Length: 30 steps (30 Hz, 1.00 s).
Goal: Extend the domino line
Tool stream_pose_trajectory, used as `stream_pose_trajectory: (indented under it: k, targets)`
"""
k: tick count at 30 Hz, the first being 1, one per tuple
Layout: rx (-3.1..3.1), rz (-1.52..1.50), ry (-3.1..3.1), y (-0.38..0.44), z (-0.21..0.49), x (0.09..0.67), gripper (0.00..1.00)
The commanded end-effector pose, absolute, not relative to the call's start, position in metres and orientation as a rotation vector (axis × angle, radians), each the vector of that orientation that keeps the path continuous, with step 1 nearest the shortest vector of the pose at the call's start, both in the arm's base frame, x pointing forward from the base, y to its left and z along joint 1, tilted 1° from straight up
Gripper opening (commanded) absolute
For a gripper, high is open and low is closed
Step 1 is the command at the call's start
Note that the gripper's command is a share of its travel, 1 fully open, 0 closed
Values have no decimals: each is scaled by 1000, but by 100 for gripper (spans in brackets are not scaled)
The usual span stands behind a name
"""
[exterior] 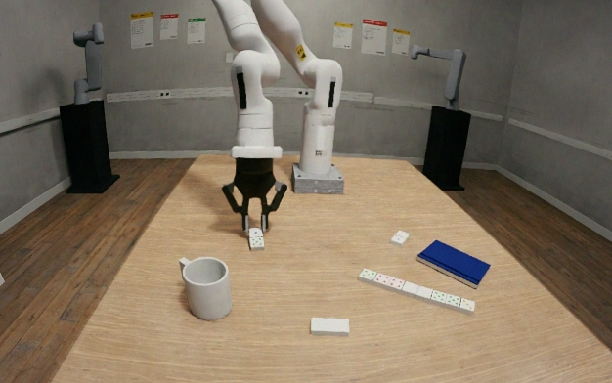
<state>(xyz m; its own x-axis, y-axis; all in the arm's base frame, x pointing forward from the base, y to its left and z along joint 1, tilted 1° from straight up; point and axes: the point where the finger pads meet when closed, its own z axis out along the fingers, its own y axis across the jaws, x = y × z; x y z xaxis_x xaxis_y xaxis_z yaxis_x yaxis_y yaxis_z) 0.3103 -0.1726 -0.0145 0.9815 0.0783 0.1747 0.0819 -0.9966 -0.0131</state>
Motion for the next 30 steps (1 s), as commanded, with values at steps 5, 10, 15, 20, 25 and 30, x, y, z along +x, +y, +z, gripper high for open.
stream_pose_trajectory:
  k: [5, 10, 15, 20, 25, 30]
  targets:
    - [-3103, -264, -116, -172, -19, 306, 35]
    - [-3103, -265, -116, -172, -20, 306, 35]
    - [-3104, -264, -116, -172, -22, 305, 35]
    - [-3107, -261, -116, -173, -23, 304, 35]
    - [-3109, -260, -116, -174, -24, 304, 35]
    - [-3111, -257, -115, -174, -26, 303, 35]
